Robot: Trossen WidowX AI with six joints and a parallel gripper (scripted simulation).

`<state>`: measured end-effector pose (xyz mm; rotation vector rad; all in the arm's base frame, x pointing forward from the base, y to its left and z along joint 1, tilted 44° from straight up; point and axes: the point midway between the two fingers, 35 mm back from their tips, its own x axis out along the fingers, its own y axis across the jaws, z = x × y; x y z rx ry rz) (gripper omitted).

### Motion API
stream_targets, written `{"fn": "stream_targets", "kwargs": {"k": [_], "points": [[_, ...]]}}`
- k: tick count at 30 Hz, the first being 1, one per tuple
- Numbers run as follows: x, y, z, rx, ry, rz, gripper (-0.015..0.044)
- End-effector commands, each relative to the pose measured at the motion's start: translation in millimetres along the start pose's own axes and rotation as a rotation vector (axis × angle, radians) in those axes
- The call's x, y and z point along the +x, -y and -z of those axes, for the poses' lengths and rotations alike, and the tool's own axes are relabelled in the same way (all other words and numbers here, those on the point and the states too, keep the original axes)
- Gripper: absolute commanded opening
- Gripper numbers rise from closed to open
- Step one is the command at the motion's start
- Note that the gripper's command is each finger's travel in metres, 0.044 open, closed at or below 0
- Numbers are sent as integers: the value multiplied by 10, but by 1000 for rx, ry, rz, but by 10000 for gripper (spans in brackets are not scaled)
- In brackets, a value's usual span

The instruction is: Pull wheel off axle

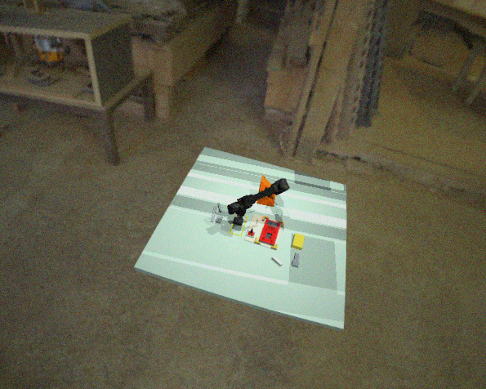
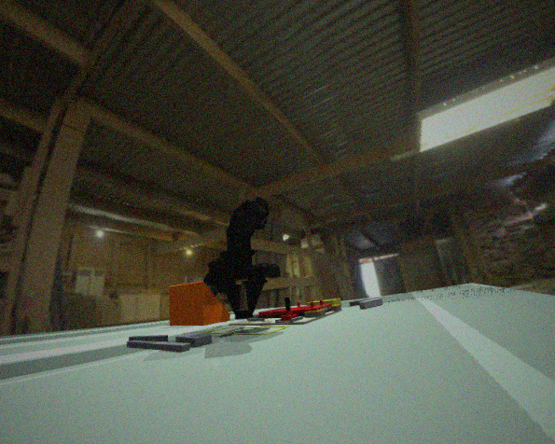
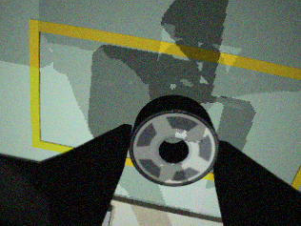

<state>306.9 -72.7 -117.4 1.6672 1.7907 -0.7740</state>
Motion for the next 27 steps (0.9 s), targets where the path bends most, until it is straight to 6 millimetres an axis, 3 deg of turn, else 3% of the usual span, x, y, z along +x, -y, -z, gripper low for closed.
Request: {"fn": "stream_targets", "kwargs": {"k": [1,6,17,20,24,27], "points": [[264,39,19,7,-11,6,0],[307,44,22,7,-12,6,0],[250,48,25,5,-10,13,289],[92,37,16,6,-9,11,300],[-260,39,9,8,-9,7,300],[-335,44,10,8,-9,6,300]]}}
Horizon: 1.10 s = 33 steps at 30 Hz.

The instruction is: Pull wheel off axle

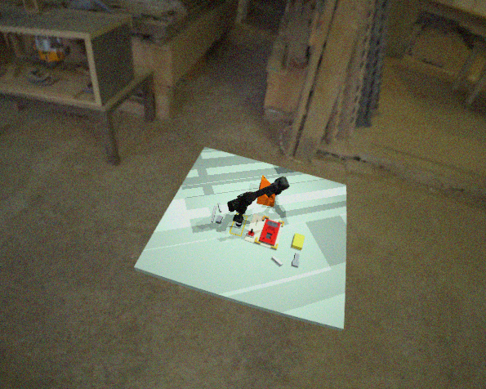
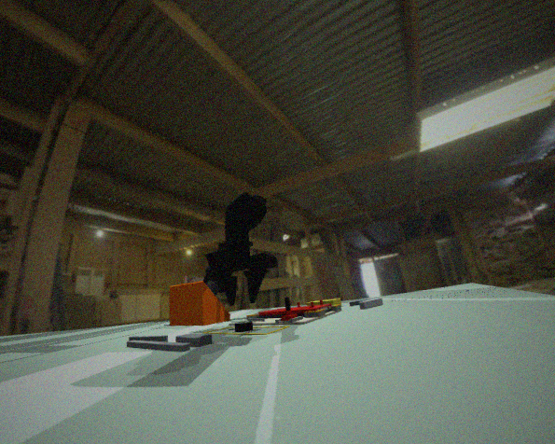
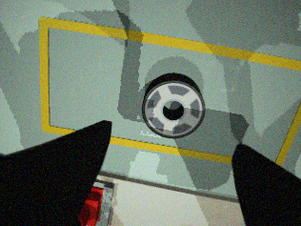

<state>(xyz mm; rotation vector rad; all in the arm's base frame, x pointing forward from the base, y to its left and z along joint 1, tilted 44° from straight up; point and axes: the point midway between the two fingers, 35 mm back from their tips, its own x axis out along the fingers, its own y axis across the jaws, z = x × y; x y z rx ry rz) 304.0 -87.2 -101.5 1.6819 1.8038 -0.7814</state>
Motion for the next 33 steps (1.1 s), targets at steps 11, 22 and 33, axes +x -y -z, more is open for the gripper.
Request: {"fn": "stream_targets", "kwargs": {"k": [11,22,33], "points": [[-551,758,319,-3,6,4,440],[-577,820,349,-3,5,5,440],[-577,820,349,-3,5,5,440]]}}
